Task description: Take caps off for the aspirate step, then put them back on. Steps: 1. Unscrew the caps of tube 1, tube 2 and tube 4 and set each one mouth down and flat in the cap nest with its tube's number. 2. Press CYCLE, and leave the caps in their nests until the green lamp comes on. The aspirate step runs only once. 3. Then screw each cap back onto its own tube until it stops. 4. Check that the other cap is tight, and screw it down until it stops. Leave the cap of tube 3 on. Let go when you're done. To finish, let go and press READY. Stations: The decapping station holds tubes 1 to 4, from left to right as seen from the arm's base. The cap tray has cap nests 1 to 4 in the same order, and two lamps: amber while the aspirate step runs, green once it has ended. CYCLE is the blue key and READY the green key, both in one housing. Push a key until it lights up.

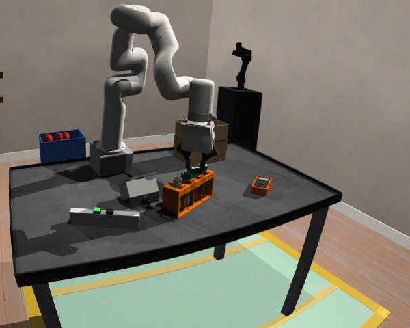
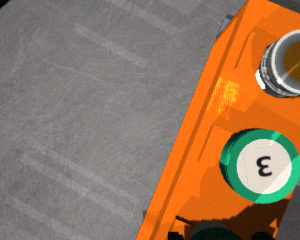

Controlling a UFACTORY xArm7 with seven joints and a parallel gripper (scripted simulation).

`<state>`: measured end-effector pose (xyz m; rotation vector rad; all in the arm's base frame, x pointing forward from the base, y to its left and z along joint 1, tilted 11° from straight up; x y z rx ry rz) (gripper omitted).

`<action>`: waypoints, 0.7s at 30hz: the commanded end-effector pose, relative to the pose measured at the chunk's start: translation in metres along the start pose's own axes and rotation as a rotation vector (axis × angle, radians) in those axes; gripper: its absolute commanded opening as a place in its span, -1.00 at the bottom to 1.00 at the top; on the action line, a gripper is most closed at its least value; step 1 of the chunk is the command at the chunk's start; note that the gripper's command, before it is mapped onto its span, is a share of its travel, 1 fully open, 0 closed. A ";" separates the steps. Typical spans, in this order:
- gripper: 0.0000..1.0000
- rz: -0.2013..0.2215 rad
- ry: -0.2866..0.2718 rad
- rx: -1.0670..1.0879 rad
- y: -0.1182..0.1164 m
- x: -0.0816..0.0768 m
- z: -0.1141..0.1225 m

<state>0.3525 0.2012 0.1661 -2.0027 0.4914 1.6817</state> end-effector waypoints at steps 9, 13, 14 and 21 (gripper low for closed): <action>-1.00 -0.002 0.001 0.317 -0.001 0.000 0.000; -1.00 -0.002 0.001 0.451 -0.001 0.000 0.000; -1.00 -0.002 0.001 0.484 -0.001 0.000 0.000; -1.00 -0.002 0.001 0.651 -0.001 0.000 0.000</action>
Point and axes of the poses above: the point where the finger pads meet when closed, its own x axis out along the fingers, its own y axis across the jaws, z = x × y, the point moved 6 cm from there along -x, back along the fingers, and after that the axes turned 2 degrees about -x, right-handed, at the moved point
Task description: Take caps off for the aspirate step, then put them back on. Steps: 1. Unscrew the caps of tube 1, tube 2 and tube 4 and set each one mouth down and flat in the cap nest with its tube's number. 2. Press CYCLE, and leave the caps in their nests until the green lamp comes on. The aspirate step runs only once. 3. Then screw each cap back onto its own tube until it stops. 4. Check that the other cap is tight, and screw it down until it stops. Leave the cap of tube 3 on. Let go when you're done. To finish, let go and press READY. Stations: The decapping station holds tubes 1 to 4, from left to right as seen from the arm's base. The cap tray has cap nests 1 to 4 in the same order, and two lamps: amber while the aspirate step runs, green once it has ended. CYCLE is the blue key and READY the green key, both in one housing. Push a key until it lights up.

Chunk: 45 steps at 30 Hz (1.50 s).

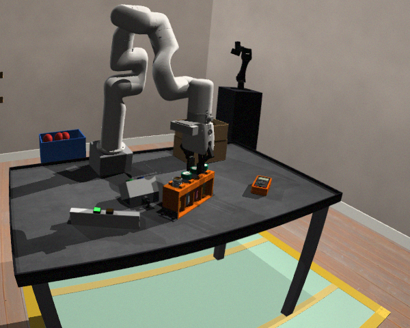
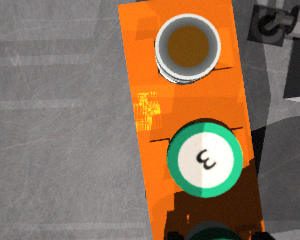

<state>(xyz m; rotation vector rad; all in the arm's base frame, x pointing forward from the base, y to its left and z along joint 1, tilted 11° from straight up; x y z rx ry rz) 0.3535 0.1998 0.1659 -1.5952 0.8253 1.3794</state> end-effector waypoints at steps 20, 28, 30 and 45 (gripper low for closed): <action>-0.08 -0.005 0.019 0.239 -0.001 0.000 0.002; -0.08 -0.002 0.020 -0.001 -0.001 -0.001 0.002; -0.08 -0.002 0.020 -0.041 -0.001 -0.001 0.002; -0.08 0.004 0.020 -0.601 -0.001 -0.001 0.002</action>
Point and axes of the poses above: the point where the finger pads meet when closed, its own x axis out along the fingers, its own y axis across the jaws, z = x × y, the point moved 6 cm from there along -x, back along the fingers, and after that the axes turned 2 degrees about -x, right-handed, at the moved point
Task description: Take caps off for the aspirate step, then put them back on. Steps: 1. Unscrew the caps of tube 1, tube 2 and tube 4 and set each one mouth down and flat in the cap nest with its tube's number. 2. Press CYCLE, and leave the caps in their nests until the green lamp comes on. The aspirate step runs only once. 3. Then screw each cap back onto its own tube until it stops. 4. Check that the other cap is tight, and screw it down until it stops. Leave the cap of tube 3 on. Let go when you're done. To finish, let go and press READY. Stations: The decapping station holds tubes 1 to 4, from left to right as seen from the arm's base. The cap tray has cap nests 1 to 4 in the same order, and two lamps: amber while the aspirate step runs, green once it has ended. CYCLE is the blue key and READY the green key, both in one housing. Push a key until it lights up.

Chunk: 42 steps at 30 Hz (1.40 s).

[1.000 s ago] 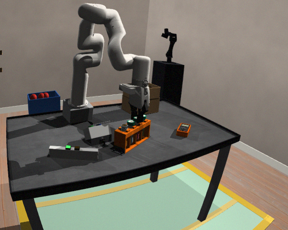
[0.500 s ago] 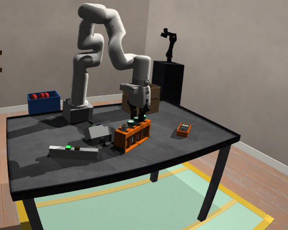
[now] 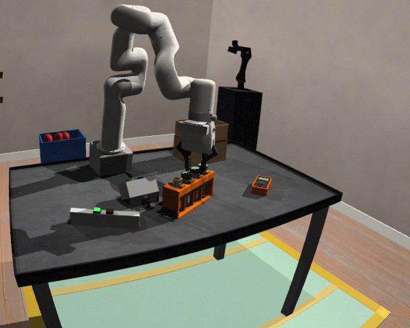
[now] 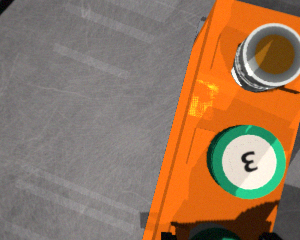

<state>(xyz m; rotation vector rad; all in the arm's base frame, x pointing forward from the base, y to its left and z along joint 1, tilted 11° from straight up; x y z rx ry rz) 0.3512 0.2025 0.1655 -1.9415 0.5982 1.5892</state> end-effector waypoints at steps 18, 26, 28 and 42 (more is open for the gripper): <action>-1.00 -0.015 -0.025 -0.531 -0.001 -0.001 -0.002; -1.00 -0.015 -0.025 -0.531 -0.001 -0.001 -0.002; -1.00 -0.015 -0.025 -0.531 -0.001 -0.001 -0.002; -1.00 -0.010 -0.028 -0.131 -0.001 -0.001 -0.002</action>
Point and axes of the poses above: the point where the finger pads meet when closed, its own x axis out along the fingers, its own y axis across the jaws, z = x × y, the point moved 6 cm from there along -x, back along the fingers, and after that the axes turned 2 degrees about -x, right-handed, at the moved point
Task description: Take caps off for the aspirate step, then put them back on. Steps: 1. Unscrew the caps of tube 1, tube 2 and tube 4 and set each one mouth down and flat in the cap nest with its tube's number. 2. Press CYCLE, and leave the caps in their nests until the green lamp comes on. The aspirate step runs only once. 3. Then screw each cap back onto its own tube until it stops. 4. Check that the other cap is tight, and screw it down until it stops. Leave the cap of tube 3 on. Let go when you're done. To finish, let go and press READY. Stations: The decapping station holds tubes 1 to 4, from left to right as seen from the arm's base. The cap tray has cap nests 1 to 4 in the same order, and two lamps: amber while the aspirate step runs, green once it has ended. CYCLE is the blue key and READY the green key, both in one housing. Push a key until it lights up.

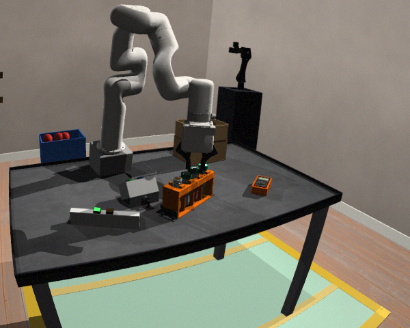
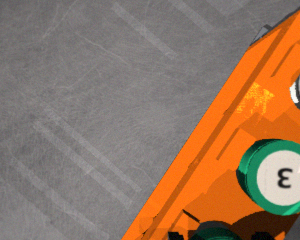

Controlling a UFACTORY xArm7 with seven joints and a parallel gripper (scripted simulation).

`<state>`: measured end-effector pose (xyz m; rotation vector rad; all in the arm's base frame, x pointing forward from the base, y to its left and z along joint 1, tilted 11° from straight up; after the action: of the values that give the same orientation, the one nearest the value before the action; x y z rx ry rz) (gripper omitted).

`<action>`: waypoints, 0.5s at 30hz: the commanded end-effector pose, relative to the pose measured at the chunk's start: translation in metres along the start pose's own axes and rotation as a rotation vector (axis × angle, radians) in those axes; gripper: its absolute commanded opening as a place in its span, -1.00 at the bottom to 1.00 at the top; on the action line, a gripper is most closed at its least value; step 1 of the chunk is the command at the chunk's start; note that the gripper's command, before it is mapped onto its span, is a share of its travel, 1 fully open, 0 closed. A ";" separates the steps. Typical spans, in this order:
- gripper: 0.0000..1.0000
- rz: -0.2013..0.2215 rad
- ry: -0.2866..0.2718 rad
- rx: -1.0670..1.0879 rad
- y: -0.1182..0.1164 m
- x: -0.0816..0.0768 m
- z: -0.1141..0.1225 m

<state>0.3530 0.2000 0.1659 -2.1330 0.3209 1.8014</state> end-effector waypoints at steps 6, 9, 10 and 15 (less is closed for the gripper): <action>-1.00 0.001 0.012 0.487 -0.001 -0.001 0.000; -1.00 0.000 0.011 0.624 -0.001 0.000 0.000; -1.00 -0.001 0.011 0.669 -0.001 0.000 0.000; -1.00 0.000 0.013 0.840 -0.001 0.000 0.000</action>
<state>0.3537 0.1980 0.1654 -1.6524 0.7490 1.4577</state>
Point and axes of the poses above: the point where the finger pads meet when closed, its own x axis out along the fingers, its own y axis across the jaws, z = x × y, the point moved 6 cm from there along -x, back along the fingers, and after that the axes turned 2 degrees about -x, right-handed, at the moved point
